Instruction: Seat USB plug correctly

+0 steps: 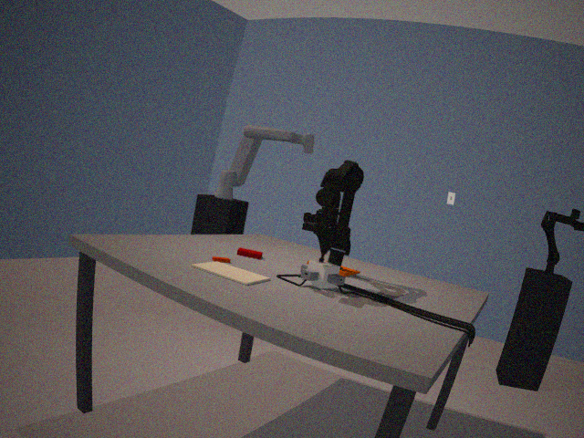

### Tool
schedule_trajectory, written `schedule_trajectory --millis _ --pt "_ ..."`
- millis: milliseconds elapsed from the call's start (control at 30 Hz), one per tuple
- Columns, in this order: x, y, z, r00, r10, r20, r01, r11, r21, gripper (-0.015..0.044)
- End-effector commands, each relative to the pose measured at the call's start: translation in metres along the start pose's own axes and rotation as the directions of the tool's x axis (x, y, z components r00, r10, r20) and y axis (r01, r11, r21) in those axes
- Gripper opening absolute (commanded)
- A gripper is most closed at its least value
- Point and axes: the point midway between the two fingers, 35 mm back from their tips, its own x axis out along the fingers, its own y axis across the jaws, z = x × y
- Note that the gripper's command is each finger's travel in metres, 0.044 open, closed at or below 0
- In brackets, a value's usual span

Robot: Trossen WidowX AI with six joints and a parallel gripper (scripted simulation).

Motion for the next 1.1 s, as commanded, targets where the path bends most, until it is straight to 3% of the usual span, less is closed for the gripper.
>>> schedule_trajectory --millis 0,700,833,1067 --pt "0.0025 -0.0005 0.0002 1.000 -0.003 0.000 0.003 1.000 0.004 0.0000" --pt "0.0025 -0.0005 0.0002 1.000 -0.003 0.000 0.003 1.000 0.004 0.0000" --pt "0.0002 0.0000 -0.0001 1.000 0.000 -0.001 0.000 1.000 0.000 0.0095" --pt "0.0002 0.0000 -0.0001 1.000 0.000 -0.001 0.000 1.000 0.000 0.0095"
